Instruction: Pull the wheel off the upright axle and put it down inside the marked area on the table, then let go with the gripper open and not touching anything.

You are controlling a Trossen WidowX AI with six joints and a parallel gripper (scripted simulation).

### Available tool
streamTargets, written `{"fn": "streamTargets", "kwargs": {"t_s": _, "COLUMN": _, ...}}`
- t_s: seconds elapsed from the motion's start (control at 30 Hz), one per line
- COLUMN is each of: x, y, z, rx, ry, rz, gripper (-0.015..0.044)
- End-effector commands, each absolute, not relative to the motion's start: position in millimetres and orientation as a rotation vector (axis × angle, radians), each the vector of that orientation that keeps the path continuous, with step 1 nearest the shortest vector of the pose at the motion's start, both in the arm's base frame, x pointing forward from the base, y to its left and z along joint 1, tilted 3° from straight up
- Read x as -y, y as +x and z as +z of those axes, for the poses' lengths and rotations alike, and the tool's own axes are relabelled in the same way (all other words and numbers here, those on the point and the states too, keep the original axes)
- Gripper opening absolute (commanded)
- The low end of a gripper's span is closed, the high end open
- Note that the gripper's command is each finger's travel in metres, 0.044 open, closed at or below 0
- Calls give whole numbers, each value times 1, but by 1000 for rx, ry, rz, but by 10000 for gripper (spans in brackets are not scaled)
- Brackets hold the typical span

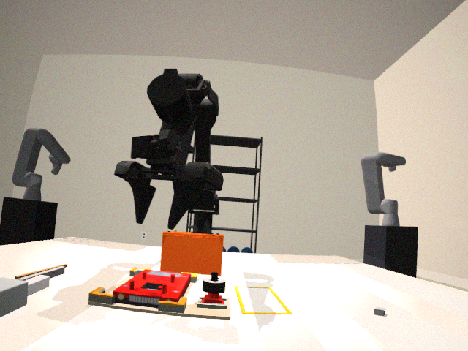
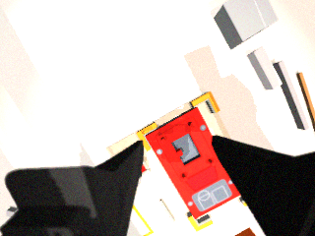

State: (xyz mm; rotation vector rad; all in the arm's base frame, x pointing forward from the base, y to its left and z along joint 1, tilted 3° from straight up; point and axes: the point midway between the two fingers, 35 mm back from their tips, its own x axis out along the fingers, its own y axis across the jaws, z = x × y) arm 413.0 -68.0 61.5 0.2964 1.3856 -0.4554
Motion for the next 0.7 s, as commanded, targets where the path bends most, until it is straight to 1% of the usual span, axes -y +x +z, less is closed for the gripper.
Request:
{"fn": "streamTargets", "kwargs": {"t_s": 0.0, "x": 0, "y": 392, "z": 43, "rx": -1318, "ry": 859, "rz": -901, "gripper": 300}}
{"fn": "streamTargets", "kwargs": {"t_s": 0.33, "x": -38, "y": 378, "z": 35, "rx": -1200, "ry": 1198, "rz": -1224, "gripper": 300}}
{"fn": "streamTargets", "kwargs": {"t_s": 0.67, "x": -40, "y": 377, "z": 34, "rx": -1191, "ry": 1216, "rz": -1243, "gripper": 300}}
